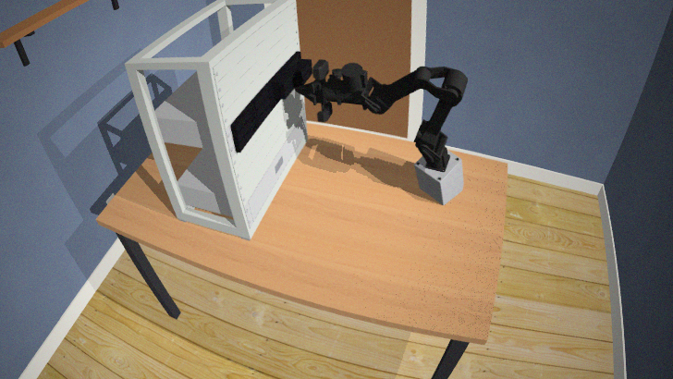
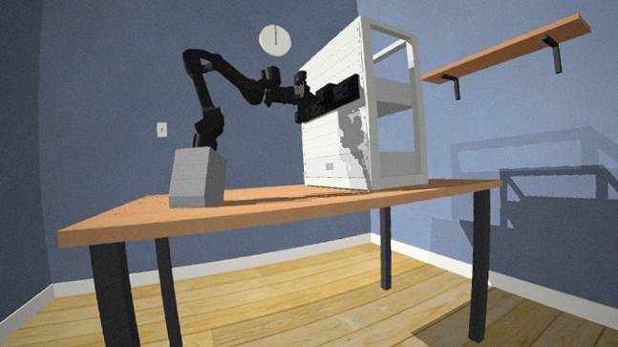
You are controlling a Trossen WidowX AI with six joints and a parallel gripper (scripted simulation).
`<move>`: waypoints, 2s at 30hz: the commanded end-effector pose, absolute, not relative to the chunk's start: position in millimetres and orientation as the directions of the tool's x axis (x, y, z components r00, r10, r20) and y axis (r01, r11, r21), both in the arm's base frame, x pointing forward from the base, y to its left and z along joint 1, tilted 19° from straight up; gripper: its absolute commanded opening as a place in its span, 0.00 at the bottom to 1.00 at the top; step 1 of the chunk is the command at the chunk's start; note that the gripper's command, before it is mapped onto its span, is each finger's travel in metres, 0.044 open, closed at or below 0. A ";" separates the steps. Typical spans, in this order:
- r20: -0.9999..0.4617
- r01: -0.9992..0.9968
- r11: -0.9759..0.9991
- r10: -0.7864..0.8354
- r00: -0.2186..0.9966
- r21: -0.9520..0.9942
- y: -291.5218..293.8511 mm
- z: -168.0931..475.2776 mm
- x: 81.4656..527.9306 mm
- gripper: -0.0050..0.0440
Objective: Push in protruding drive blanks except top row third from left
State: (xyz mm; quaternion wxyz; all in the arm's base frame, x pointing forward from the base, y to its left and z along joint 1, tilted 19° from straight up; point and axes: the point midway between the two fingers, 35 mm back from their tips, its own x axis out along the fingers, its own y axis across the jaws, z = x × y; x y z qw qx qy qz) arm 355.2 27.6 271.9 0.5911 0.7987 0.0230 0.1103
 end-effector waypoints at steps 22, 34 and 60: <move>0.175 -0.120 -0.298 0.165 0.971 0.947 27.0 290.8 355.1 0.10; 0.175 -0.120 -0.298 0.165 0.971 0.947 27.1 290.8 355.2 0.10; 0.175 -0.120 -0.298 0.165 0.971 0.947 28.8 292.1 364.9 0.10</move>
